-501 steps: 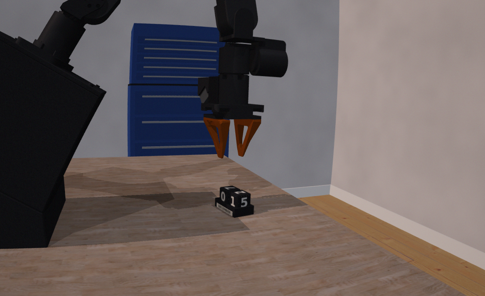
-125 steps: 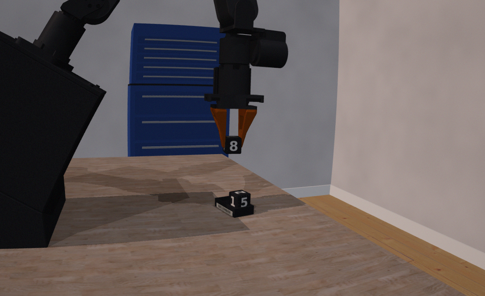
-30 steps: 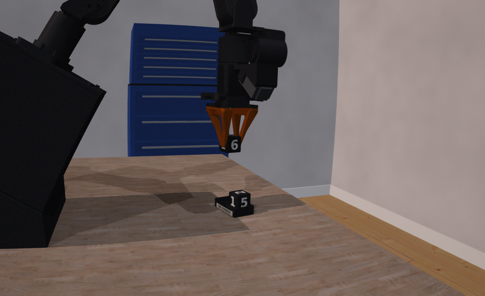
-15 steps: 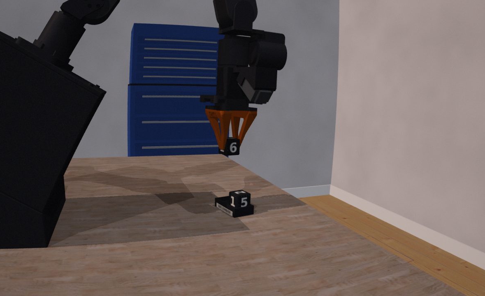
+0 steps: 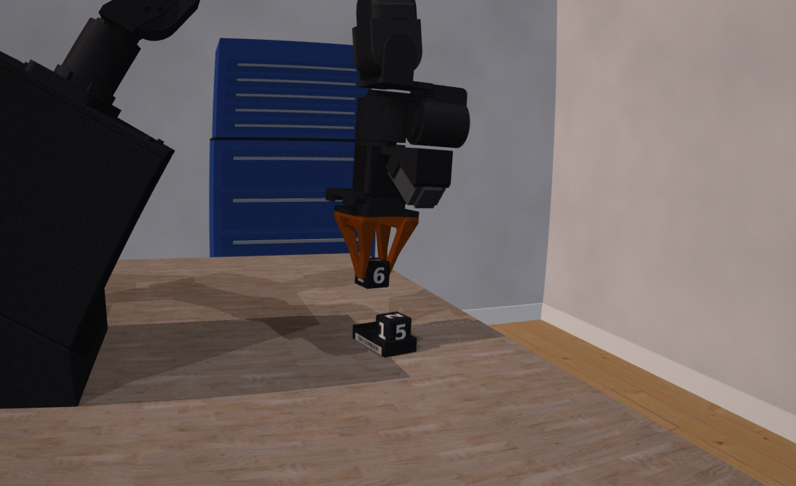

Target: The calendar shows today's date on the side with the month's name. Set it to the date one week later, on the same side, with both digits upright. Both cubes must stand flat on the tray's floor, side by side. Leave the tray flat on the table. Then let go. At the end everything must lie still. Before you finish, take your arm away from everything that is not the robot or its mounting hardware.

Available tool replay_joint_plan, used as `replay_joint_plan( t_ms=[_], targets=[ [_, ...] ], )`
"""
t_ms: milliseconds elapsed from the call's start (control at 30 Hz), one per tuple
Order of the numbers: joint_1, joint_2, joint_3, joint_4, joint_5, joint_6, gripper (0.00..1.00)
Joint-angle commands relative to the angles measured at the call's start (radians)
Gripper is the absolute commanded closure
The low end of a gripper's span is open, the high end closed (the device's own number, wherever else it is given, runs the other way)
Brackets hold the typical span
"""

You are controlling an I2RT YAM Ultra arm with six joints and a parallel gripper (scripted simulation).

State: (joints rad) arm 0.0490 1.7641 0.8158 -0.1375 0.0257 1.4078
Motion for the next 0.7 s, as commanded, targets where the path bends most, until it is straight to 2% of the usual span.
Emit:
replay_joint_plan(
  t_ms=[0,267,667],
  targets=[
    [-0.001,0.024,0.007,0.052,0.000,-0.001,0.74],
    [-0.002,0.087,0.021,0.101,-0.001,-0.002,0.74],
    [-0.003,0.093,0.023,0.105,-0.001,-0.002,0.74]
  ],
)
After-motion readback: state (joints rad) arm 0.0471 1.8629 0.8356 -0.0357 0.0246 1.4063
